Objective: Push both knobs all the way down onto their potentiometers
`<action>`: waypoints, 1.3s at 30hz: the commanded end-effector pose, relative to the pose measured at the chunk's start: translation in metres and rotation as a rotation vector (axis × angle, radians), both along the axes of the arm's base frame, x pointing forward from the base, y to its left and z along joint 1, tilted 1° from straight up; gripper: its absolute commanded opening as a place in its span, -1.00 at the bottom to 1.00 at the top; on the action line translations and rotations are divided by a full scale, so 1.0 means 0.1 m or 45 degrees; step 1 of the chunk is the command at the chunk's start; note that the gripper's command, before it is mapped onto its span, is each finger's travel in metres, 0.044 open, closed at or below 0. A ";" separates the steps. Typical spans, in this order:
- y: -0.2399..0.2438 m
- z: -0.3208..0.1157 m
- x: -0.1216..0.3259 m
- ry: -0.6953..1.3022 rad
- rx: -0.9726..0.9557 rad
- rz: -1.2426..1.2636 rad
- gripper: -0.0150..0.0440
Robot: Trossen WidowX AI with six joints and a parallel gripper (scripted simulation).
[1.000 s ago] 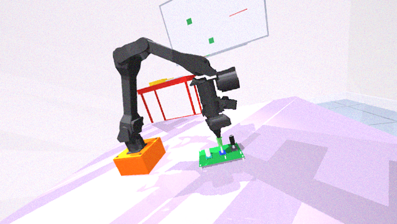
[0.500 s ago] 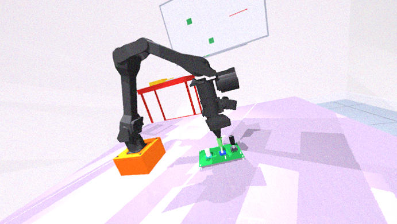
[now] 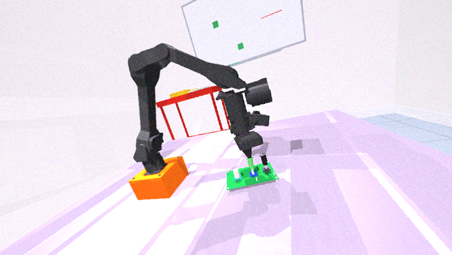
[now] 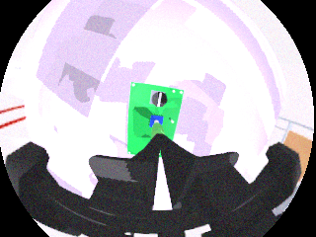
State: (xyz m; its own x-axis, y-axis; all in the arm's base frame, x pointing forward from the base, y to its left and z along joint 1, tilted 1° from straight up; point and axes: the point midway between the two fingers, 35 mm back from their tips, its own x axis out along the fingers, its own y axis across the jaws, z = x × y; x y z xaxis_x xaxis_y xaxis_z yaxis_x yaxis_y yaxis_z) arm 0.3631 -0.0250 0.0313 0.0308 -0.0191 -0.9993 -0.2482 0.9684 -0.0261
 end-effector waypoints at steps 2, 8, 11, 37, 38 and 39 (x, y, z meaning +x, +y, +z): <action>0.01 -0.16 0.01 0.018 0.008 0.000 -0.49; 0.00 -0.21 0.01 0.018 0.008 0.000 -0.49; 0.00 -0.21 0.01 0.018 0.008 0.000 -0.49; 0.00 -0.29 0.01 0.018 0.008 0.000 -0.49; 0.00 -0.29 0.01 0.018 0.008 0.000 -0.49; 0.00 -0.29 0.01 0.018 0.008 0.000 -0.49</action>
